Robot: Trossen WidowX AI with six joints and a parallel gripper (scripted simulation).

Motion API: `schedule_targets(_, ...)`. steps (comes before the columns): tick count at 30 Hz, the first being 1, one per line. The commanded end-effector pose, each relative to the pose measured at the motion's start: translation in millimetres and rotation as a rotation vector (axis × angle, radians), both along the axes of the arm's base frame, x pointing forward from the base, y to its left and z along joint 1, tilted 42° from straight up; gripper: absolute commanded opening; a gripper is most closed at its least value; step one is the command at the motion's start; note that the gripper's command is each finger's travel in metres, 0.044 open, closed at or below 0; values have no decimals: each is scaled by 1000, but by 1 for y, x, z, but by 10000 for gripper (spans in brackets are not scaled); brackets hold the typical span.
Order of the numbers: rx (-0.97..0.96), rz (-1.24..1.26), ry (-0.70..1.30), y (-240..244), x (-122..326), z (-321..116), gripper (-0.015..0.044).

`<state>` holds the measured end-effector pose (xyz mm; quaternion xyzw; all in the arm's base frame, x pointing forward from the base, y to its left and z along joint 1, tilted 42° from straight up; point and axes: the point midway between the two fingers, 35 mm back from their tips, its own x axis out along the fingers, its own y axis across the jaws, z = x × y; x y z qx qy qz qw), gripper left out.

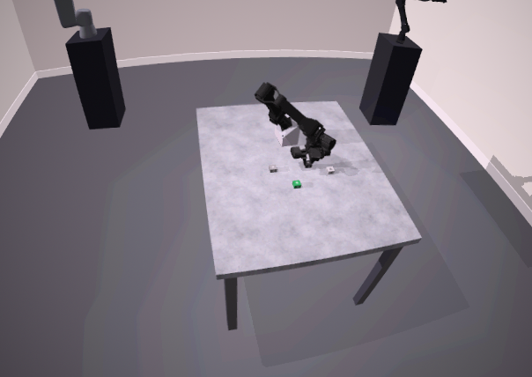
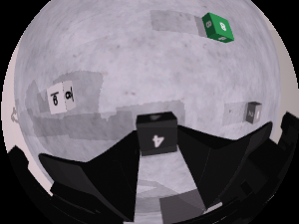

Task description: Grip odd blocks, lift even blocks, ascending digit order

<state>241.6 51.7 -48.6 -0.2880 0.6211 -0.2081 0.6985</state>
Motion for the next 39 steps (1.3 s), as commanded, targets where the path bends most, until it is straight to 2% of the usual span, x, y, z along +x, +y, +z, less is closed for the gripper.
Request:
schedule_targets(1, 7, -7, -7, 2, 1, 3, 120)
schedule_targets(34, 6, -7, -7, -8, 3, -8, 120)
schedule_targets(39, 6, -7, -7, -8, 3, -8, 251)
